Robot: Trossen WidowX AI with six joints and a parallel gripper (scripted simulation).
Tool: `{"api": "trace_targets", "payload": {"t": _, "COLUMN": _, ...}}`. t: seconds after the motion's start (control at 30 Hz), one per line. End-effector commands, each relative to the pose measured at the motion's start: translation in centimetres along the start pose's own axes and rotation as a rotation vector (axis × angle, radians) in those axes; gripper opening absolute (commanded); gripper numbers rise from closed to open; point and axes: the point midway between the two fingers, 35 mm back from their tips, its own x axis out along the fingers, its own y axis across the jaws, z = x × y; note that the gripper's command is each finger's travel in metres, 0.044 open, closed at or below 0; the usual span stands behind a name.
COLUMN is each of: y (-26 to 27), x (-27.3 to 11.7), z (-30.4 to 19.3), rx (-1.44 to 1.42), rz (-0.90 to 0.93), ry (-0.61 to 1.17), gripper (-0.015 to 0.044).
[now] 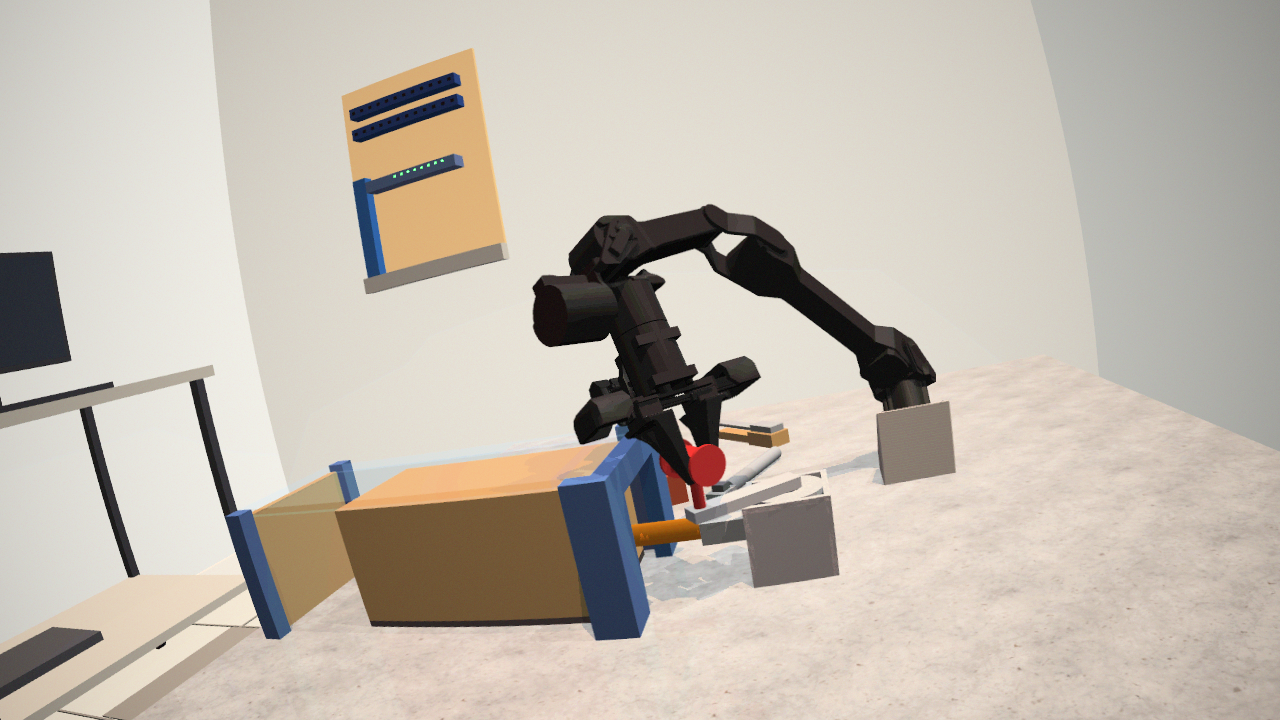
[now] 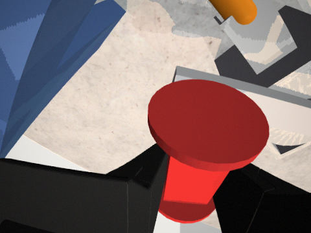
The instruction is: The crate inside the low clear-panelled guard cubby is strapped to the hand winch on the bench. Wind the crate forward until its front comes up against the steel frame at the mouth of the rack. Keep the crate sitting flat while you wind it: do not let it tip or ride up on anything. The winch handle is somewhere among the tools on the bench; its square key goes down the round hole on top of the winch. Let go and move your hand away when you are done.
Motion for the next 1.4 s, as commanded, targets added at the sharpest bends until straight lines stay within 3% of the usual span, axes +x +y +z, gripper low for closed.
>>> {"api": "trace_targets", "payload": {"t": 0.0, "y": 0.0, "x": 0.9, "z": -2.1, "rx": -0.018, "rz": 0.0, "ry": 0.021, "gripper": 0.0}}
{"api": "trace_targets", "payload": {"t": 1.37, "y": -2.6, "x": 3.1, "z": -7.3, "rx": -0.02, "rz": -0.001, "ry": 0.025, "gripper": 0.0}}
